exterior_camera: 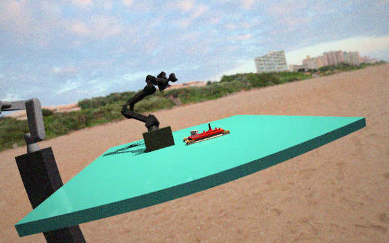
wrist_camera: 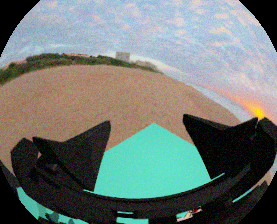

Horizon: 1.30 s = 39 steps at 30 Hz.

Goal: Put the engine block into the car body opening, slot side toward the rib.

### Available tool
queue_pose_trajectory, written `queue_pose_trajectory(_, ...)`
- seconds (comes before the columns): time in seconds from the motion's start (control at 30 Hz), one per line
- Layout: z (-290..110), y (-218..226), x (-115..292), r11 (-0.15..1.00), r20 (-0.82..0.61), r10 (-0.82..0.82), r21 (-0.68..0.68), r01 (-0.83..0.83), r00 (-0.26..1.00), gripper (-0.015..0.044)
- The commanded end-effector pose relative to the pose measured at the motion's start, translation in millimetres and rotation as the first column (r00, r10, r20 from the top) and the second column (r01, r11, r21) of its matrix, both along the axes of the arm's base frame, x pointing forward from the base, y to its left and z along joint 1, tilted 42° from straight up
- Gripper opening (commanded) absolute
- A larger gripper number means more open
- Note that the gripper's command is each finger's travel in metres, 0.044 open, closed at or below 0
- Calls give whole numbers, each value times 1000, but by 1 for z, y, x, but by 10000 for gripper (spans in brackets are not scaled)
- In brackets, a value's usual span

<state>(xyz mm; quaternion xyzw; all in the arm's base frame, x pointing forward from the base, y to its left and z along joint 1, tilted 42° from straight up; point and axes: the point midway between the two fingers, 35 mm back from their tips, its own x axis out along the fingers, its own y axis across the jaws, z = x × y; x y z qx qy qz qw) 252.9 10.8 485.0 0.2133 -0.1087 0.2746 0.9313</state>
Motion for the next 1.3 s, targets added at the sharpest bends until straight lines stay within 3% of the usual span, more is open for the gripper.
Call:
queue_pose_trajectory(0.0, -29, -14, 29, 999, -101, -52, -22, 50, 994, 440)
queue_pose_trajectory(0.33, -106, -32, 78, 984, -322, -116, -166, 64, 940, 440)
queue_pose_trajectory(0.63, -182, -37, 100, 954, -507, -128, -297, -34, 853, 440)
queue_pose_trajectory(0.97, -263, -32, 99, 891, -685, -91, -380, -248, 723, 440)
queue_pose_trajectory(1.27, -324, -20, 77, 794, -816, -14, -360, -490, 578, 440)
